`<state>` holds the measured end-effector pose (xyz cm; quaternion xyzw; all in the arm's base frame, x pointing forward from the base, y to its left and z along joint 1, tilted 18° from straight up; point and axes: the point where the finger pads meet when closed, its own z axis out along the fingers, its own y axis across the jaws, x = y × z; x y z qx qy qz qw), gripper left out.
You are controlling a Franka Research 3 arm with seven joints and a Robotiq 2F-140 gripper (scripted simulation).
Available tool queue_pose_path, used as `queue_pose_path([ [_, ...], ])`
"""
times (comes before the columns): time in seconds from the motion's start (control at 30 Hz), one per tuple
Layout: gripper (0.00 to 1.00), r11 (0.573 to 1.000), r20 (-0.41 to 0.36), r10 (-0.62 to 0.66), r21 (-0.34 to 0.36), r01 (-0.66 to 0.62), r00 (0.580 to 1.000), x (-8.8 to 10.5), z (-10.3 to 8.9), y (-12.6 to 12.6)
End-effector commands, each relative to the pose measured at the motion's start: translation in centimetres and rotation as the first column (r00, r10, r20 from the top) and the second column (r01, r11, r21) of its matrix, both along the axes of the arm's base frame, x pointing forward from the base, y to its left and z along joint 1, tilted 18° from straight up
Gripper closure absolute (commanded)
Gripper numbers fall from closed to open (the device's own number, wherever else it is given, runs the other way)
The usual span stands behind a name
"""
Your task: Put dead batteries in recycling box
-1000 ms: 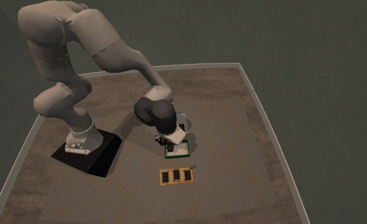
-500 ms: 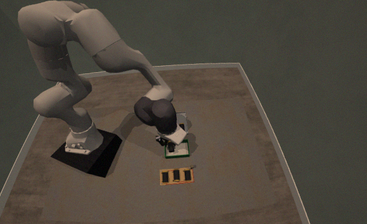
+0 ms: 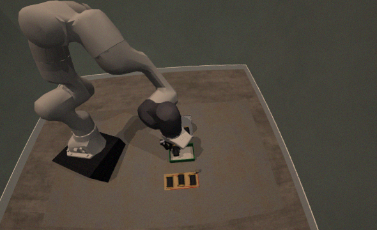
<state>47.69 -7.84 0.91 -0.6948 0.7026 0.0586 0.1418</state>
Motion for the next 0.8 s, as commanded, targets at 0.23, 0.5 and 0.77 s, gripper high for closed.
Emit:
queue_pose_path([
  [0.23, 0.84, 0.999, -0.007, -0.043, 0.004, 0.043, 0.999, 0.23, 0.1, -0.09],
  [0.5, 0.84, 0.998, -0.014, -0.067, 0.006, 0.067, 0.998, 0.23, 0.1, -0.09],
  [0.77, 0.84, 0.998, -0.014, -0.067, 0.006, 0.067, 0.998, 0.33, 0.1, -0.14],
])
